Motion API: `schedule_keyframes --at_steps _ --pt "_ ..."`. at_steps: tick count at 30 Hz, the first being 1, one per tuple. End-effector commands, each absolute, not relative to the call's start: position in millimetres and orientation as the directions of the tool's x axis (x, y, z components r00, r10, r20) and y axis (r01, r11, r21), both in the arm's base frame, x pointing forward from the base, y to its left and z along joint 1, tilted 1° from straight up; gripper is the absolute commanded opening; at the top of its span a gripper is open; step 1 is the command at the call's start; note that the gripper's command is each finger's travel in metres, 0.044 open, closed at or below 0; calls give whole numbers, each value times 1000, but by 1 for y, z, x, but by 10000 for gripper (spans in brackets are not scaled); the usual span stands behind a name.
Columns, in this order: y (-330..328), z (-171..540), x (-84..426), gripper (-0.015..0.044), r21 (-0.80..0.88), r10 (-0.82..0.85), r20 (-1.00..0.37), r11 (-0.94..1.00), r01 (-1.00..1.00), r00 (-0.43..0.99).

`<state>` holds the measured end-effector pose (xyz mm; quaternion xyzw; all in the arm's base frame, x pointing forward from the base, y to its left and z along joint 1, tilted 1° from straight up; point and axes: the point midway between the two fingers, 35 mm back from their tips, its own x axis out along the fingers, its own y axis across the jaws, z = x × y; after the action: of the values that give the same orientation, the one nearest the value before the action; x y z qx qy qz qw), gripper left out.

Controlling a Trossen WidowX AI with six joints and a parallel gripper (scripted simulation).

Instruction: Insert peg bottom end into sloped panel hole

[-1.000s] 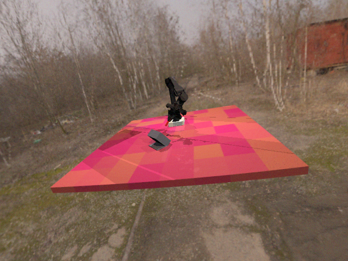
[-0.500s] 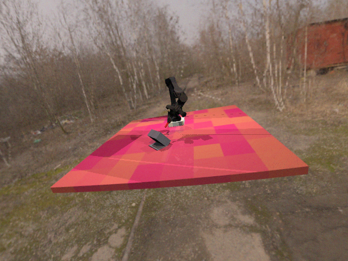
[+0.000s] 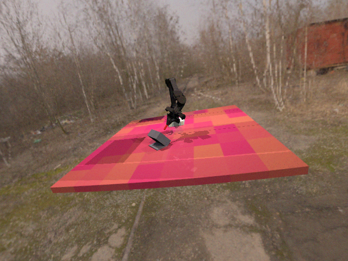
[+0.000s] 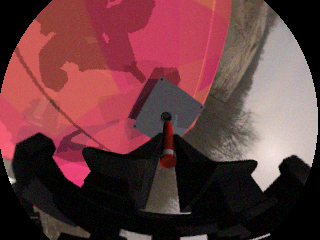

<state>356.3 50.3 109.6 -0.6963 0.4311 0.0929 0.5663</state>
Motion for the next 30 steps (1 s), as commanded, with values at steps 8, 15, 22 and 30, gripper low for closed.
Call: schedule_keyframes --at_steps 8,15,22,30 --pt "45 101 360 0 -714 -505 -604 -2 -700 617" --pt "44 99 362 0 -719 -506 -599 1 -695 620" --pt "41 95 367 0 -721 -506 -599 5 -693 620" --pt "35 88 374 0 -722 -506 -599 6 -692 620"
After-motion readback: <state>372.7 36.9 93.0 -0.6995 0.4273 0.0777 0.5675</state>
